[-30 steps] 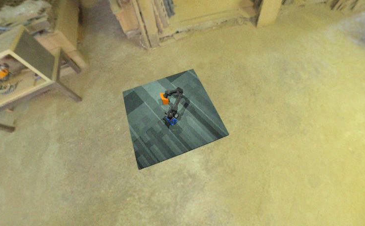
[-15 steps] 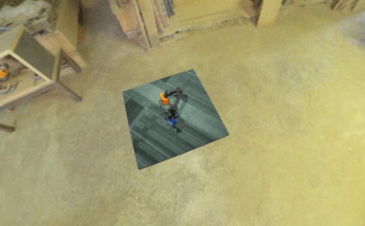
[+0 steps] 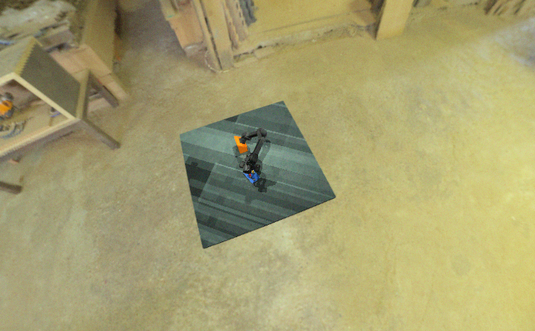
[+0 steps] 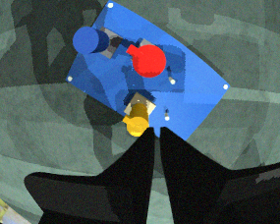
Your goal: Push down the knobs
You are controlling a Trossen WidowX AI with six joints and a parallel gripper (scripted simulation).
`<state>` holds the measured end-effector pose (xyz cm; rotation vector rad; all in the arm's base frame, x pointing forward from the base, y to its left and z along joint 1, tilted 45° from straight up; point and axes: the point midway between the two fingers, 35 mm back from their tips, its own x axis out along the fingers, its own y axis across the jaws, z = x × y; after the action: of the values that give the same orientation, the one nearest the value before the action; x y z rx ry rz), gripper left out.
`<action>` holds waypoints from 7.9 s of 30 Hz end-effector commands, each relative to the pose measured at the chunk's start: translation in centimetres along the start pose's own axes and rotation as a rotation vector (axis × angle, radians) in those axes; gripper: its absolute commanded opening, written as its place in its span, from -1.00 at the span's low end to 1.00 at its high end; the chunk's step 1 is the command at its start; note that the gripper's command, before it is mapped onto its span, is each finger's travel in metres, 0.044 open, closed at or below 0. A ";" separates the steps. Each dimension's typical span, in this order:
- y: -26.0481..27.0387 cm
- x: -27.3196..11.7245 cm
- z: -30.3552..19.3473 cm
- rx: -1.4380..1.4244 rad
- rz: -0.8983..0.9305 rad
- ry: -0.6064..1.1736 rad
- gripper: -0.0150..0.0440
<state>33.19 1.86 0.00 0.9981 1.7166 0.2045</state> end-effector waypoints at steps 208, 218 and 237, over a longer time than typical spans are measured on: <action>0.5 2.8 4.6 -1.196 -0.002 0.003 -0.49; 0.5 2.9 4.6 -1.196 -0.002 0.003 -0.49; 0.5 3.0 4.6 -1.196 -0.002 0.003 -0.49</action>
<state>37.11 1.90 -3.06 0.1015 1.2324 1.0548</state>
